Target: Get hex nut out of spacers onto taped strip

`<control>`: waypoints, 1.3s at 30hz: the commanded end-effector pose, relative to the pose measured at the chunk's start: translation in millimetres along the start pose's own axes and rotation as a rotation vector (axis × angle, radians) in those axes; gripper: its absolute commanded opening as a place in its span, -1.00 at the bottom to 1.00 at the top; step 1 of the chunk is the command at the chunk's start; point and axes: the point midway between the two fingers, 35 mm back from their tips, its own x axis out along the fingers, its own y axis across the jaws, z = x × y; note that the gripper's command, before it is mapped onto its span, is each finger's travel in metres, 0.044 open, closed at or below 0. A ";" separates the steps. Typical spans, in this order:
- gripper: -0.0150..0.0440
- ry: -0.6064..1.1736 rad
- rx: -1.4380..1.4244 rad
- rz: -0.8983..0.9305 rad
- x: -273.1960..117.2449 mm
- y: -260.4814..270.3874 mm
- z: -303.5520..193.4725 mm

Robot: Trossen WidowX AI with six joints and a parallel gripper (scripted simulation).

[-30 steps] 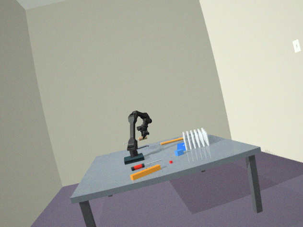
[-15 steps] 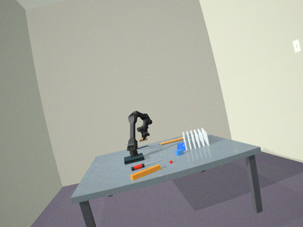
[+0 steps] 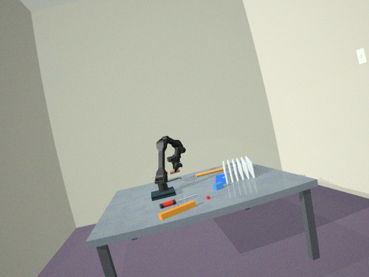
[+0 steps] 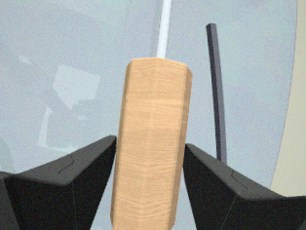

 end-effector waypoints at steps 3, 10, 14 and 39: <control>-0.49 -0.009 -0.001 -0.001 5.7 1.7 -0.2; -0.49 -0.009 -0.001 -0.001 10.7 3.3 -1.8; -0.49 -0.009 -0.001 -0.001 13.5 4.3 -2.7; -0.49 -0.009 -0.001 -0.001 31.0 10.8 -7.6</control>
